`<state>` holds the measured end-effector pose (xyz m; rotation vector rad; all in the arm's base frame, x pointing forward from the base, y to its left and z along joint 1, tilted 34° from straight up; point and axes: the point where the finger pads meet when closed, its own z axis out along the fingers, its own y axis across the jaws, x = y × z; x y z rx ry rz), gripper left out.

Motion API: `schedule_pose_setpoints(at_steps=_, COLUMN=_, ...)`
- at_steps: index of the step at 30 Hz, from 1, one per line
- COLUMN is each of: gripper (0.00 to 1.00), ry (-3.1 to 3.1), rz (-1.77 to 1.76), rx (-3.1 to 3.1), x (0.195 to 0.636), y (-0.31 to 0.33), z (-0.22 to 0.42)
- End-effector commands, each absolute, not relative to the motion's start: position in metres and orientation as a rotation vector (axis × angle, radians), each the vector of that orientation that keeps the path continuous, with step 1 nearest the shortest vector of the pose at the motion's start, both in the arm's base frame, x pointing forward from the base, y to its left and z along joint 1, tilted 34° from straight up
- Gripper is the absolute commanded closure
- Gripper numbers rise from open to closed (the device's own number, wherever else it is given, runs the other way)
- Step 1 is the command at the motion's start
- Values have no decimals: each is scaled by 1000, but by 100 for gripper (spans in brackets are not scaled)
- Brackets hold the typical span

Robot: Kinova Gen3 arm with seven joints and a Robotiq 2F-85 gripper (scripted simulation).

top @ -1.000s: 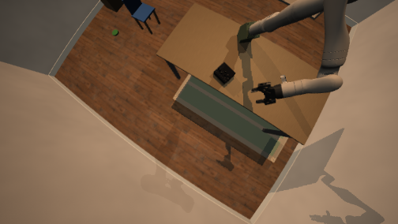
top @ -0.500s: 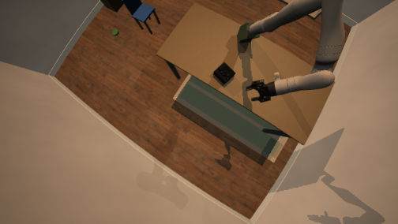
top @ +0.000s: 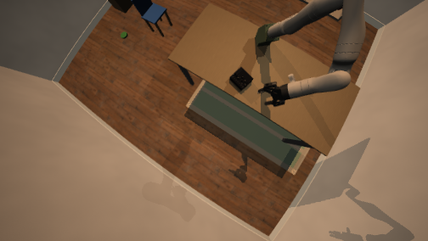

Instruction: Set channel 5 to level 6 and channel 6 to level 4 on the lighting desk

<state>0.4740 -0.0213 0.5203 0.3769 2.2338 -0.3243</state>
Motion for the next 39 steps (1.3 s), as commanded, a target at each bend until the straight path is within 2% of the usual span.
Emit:
schedule_pose_setpoints(at_steps=1, gripper=0, ry=2259, rz=-301, rx=368, x=475, y=-40, z=507)
schedule_pose_setpoints(at_steps=16, gripper=0, ry=2286, rz=-278, rx=357, x=475, y=-56, z=490)
schedule_pose_setpoints(at_steps=17, gripper=0, ry=2314, rz=-252, rx=345, x=475, y=-71, z=473)
schedule_pose_setpoints(at_steps=23, gripper=0, ry=2314, rz=-252, rx=345, x=475, y=-71, z=473)
schedule_pose_setpoints(at_steps=24, gripper=0, ry=2342, rz=-224, rx=333, x=474, y=-85, z=454)
schedule_pose_setpoints(at_steps=30, gripper=0, ry=2342, rz=-224, rx=333, x=474, y=-85, z=454)
schedule_pose_setpoints(at_steps=31, gripper=0, ry=2371, rz=-193, rx=319, x=472, y=-97, z=435)
schedule_pose_setpoints(at_steps=37, gripper=0, ry=2371, rz=-193, rx=319, x=472, y=-97, z=435)
schedule_pose_setpoints(at_steps=39, gripper=0, ry=2398, rz=-159, rx=306, x=469, y=-107, z=414)
